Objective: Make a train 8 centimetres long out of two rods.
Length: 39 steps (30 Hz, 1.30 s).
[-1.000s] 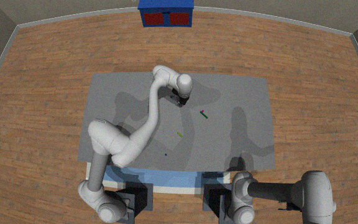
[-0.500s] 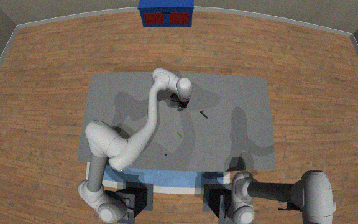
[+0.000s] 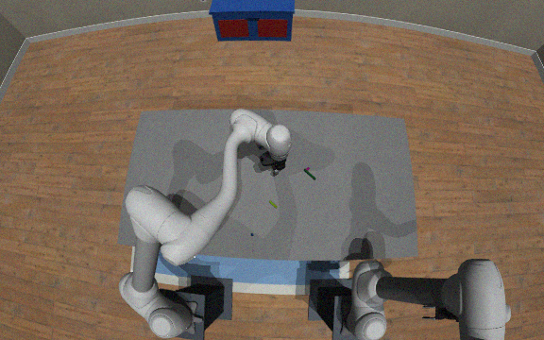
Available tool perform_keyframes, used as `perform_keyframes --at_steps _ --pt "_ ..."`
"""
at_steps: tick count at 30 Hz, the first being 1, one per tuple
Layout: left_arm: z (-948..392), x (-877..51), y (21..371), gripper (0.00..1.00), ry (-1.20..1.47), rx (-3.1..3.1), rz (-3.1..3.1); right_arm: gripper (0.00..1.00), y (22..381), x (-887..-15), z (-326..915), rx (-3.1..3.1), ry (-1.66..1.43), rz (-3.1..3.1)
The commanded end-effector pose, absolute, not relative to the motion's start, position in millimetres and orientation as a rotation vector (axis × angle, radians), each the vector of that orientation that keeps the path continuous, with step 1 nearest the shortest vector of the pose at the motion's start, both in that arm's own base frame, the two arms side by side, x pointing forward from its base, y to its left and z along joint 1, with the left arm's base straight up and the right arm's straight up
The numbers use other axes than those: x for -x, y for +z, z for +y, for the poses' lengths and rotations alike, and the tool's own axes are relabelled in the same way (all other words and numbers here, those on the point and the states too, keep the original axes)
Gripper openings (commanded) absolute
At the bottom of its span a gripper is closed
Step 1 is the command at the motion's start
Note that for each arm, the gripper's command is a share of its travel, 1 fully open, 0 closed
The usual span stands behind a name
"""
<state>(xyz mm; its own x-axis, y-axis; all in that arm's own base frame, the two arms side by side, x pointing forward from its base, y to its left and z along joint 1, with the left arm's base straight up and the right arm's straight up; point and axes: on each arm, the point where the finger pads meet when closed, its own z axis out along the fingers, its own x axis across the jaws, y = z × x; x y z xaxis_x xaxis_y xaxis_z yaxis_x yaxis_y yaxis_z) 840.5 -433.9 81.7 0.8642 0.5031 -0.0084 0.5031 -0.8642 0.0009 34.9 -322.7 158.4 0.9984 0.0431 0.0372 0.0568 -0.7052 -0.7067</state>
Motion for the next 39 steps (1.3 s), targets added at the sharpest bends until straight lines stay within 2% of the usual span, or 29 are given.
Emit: perform_keyframes --at_steps 1,28,39 --pt "-435 -827 83 1.0 0.002 -2.953 1.069 1.0 159 -35 -323 2.355 -0.023 -0.069" --pt "-445 -758 81 1.0 0.001 -2.271 2.169 1.0 159 -35 -323 2.355 -0.023 -0.069" --pt "-446 -752 81 1.0 0.001 -2.171 2.269 1.0 159 -35 -323 2.355 -0.023 -0.069"
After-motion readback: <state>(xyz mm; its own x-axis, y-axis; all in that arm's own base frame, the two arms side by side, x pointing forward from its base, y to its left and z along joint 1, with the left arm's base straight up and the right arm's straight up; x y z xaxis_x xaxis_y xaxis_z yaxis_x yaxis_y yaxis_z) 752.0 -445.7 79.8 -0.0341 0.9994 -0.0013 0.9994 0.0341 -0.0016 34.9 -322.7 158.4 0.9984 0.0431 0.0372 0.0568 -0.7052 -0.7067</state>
